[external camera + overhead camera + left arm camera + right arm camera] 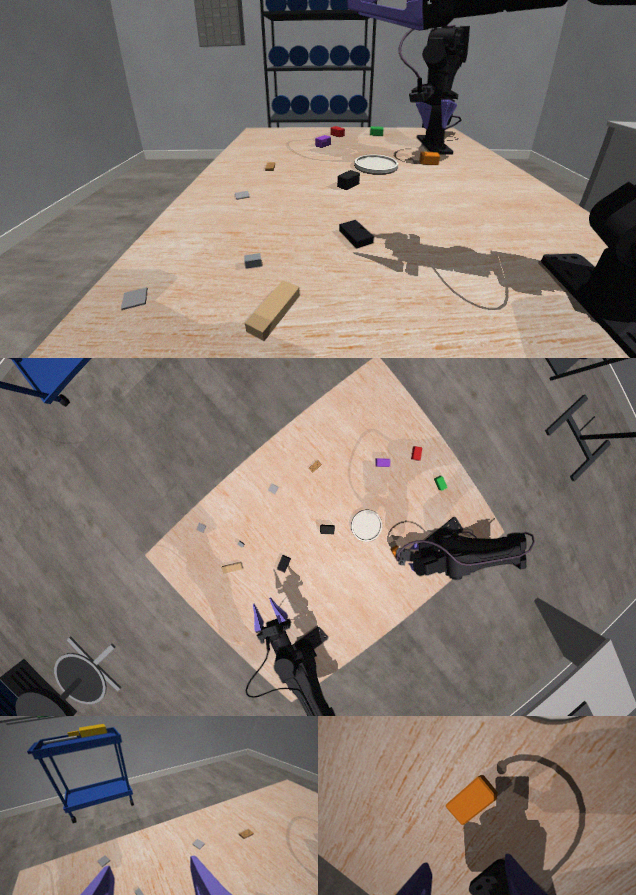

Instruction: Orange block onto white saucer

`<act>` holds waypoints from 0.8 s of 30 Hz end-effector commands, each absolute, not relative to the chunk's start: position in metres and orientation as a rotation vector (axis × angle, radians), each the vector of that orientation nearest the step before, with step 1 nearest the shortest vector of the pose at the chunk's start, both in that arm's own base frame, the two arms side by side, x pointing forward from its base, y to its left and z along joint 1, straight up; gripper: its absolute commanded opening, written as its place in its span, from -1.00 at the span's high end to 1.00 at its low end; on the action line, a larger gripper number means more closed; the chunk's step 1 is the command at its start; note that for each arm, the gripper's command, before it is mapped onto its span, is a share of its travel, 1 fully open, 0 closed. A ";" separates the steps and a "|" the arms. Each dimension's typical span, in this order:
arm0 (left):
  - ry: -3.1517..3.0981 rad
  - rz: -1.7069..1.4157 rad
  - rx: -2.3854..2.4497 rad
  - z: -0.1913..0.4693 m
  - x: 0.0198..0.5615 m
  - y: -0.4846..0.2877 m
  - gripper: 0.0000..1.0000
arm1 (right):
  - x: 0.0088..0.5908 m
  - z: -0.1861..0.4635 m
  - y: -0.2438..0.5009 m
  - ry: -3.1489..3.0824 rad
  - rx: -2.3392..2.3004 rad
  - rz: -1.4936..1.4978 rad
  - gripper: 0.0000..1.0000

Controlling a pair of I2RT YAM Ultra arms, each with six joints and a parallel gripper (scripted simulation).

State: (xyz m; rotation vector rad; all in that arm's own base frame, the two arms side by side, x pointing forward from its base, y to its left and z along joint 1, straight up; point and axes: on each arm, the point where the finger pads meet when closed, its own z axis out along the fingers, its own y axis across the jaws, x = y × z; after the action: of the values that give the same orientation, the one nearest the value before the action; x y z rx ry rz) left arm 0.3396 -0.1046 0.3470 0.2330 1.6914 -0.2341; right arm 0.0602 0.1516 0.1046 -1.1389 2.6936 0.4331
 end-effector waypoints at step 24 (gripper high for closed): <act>1.662 -0.818 0.914 0.245 0.116 -0.242 -0.11 | 0.074 0.058 0.185 3.118 0.207 0.034 -0.09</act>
State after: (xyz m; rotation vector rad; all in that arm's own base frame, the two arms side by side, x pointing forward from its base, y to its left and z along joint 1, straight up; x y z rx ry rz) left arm 0.1344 -0.2443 0.2428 0.9055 1.6840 -0.7735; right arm 0.0658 0.1743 0.0503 0.0925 3.1690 0.0155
